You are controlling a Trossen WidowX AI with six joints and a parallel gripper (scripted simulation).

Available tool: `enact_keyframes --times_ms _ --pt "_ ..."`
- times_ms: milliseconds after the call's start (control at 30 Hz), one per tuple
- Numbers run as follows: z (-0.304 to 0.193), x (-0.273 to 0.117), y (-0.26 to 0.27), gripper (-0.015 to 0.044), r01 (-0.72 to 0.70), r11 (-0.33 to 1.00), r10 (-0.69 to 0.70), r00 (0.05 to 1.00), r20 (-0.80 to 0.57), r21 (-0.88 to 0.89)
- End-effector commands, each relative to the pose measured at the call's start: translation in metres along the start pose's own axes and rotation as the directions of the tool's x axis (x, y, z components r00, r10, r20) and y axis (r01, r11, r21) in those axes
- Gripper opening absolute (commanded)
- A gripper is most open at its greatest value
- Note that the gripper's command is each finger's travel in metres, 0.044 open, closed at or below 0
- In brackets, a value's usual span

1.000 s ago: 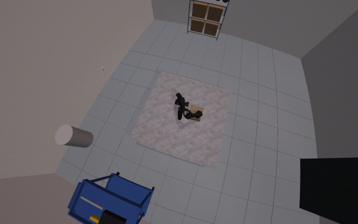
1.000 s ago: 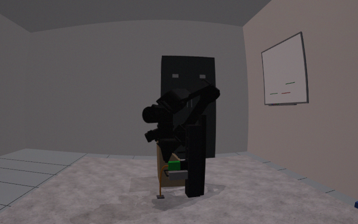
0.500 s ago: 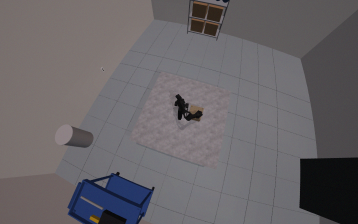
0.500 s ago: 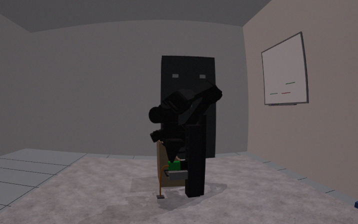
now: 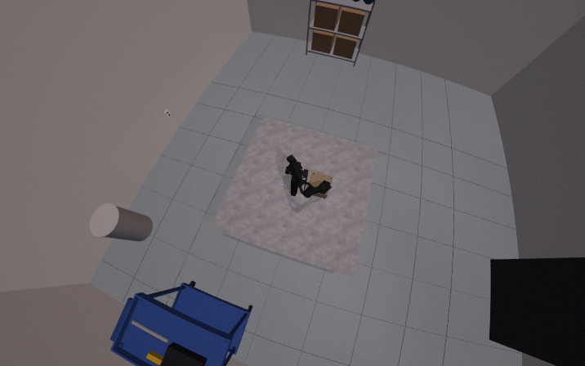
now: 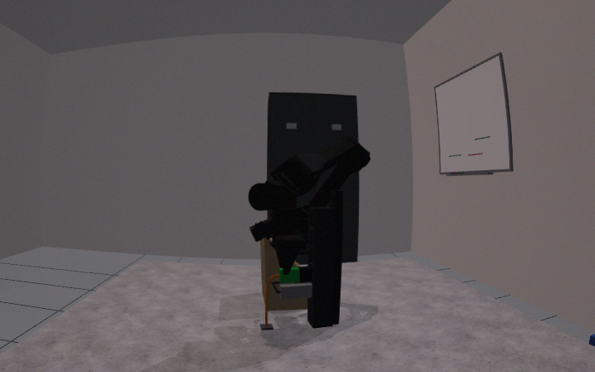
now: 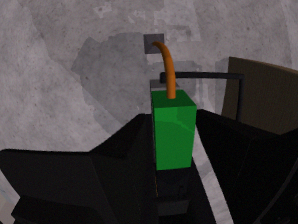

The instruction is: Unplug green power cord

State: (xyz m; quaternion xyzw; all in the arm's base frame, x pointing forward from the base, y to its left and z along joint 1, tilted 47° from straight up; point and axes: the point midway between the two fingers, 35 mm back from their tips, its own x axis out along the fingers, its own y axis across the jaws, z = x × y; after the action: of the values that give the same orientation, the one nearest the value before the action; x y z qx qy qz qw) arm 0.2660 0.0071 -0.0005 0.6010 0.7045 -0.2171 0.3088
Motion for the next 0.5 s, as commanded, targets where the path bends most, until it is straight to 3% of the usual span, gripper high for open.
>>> enact_keyframes --times_ms 0,67,467 --pt "0.0000 0.0000 0.0000 0.0134 0.000 1.000 0.000 1.000 0.000 0.000" --pt "0.0000 0.0000 0.0000 0.0081 0.000 1.000 0.000 1.000 0.000 0.000" --pt "0.0016 -0.0001 0.0002 0.0000 0.000 1.000 0.000 1.000 0.000 0.000"
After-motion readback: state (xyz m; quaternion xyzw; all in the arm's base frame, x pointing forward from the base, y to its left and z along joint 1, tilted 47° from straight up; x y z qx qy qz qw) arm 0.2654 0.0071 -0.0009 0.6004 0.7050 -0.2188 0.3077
